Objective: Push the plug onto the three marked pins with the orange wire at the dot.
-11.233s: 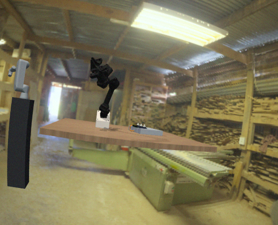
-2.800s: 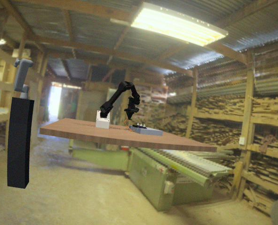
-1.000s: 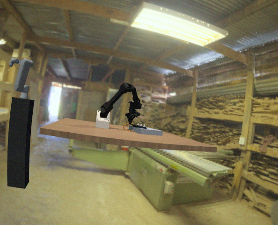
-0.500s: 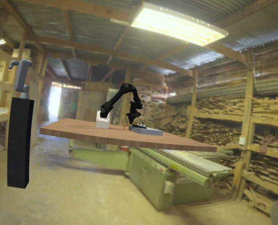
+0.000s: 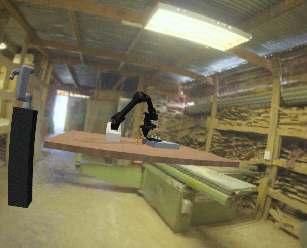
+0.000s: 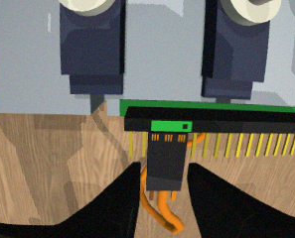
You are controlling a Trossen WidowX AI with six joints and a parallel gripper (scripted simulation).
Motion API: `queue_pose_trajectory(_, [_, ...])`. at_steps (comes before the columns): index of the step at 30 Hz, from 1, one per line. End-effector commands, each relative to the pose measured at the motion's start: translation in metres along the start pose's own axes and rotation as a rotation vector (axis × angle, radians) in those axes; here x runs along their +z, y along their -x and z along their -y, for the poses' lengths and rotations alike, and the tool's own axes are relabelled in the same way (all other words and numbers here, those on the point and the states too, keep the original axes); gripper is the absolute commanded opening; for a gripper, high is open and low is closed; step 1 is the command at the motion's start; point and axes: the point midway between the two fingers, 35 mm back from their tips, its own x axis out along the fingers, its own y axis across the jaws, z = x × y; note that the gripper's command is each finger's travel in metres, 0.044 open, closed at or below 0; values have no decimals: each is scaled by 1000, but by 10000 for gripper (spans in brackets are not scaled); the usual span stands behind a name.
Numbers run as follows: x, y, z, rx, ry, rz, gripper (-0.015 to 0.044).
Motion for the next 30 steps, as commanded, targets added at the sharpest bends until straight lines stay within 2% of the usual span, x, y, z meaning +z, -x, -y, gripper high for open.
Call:
queue_pose_trajectory(1, [-2, -2, 1, -2, 4, -3, 210])
queue_pose_trajectory(3, [-1, 6, 1, -1, 4, -3, 263])
queue_pose_trajectory(8, [-1, 56, 1, 1, 5, -3, 394])
queue_pose_trajectory(10, [-1, 59, 1, 1, 5, -3, 440])
queue_pose_trajectory(30, [-1, 59, 1, 1, 5, -3, 440])
